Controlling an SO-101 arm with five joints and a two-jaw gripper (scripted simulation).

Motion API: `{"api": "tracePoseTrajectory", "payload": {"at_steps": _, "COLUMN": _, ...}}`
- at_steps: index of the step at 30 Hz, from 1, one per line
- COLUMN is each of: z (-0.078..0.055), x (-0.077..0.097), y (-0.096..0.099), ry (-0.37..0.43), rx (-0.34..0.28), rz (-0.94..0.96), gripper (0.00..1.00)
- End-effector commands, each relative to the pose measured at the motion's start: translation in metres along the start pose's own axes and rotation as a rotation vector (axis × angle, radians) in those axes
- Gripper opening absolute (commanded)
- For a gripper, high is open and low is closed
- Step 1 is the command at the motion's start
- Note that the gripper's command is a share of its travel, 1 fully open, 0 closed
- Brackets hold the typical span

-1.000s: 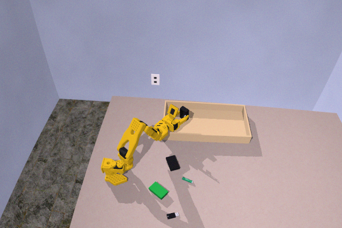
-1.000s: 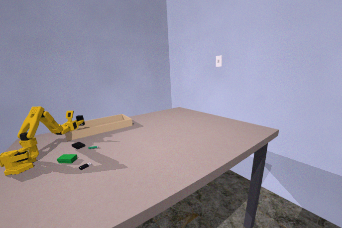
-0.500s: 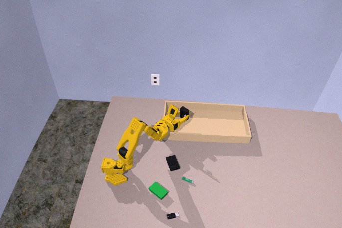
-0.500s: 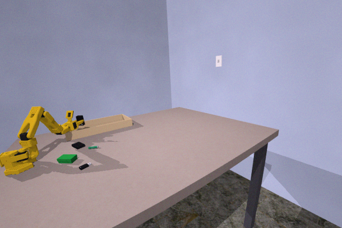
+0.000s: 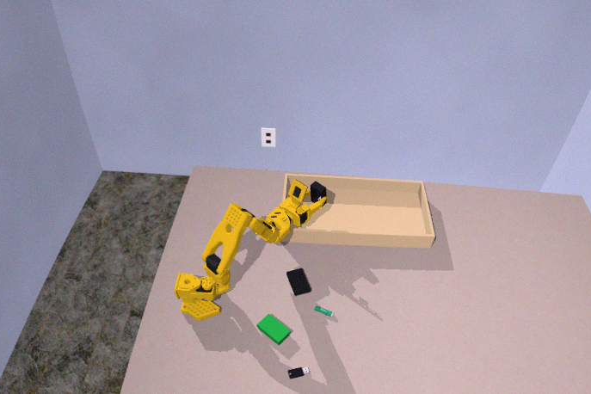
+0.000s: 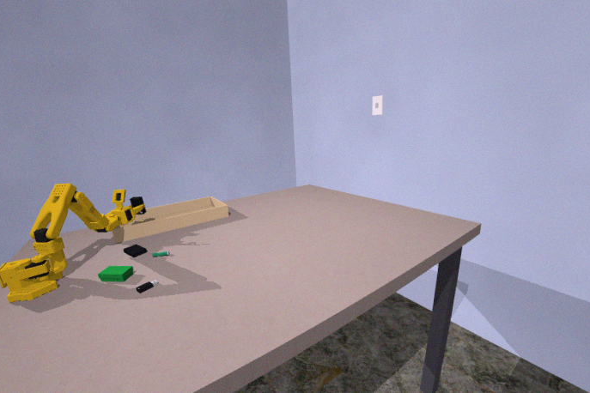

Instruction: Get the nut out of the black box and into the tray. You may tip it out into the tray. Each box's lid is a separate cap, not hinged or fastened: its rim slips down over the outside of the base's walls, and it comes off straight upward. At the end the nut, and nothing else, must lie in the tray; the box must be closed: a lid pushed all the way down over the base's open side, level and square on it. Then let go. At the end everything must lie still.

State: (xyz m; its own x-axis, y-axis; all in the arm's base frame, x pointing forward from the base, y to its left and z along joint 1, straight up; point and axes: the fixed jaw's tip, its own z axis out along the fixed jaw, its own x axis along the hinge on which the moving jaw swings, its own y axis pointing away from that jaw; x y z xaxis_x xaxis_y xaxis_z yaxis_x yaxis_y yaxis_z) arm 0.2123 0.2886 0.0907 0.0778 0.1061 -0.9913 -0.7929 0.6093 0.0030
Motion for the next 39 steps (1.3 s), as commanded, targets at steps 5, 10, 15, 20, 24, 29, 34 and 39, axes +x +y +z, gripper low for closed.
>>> {"api": "tracePoseTrajectory", "payload": {"at_steps": 5, "z": 0.0054, "x": -0.0278, "y": -0.0025, "ry": -0.123, "rx": 0.008, "rz": -0.013, "gripper": 0.20}}
{"api": "tracePoseTrajectory", "payload": {"at_steps": 10, "z": 0.0055, "x": -0.0287, "y": -0.0025, "ry": -0.130, "rx": 0.008, "rz": -0.014, "gripper": 0.20}}
{"api": "tracePoseTrajectory", "payload": {"at_steps": 15, "z": 0.0055, "x": -0.0287, "y": -0.0025, "ry": -0.130, "rx": 0.008, "rz": -0.014, "gripper": 0.20}}
{"api": "tracePoseTrajectory", "payload": {"at_steps": 20, "z": 0.0055, "x": -0.0287, "y": -0.0025, "ry": -0.130, "rx": 0.008, "rz": -0.014, "gripper": 0.20}}
{"api": "tracePoseTrajectory", "payload": {"at_steps": 24, "z": 0.0055, "x": -0.0287, "y": -0.0025, "ry": -0.130, "rx": 0.008, "rz": -0.014, "gripper": 0.20}}
{"api": "tracePoseTrajectory", "payload": {"at_steps": 29, "z": 0.0055, "x": -0.0287, "y": -0.0025, "ry": -0.130, "rx": 0.008, "rz": -0.014, "gripper": 0.20}}
{"api": "tracePoseTrajectory", "payload": {"at_steps": 34, "z": 0.0054, "x": -0.0287, "y": -0.0025, "ry": -0.131, "rx": 0.008, "rz": -0.014, "gripper": 0.20}}
{"api": "tracePoseTrajectory", "payload": {"at_steps": 39, "z": 0.0044, "x": -0.0288, "y": -0.0025, "ry": -0.141, "rx": 0.008, "rz": -0.014, "gripper": 0.20}}
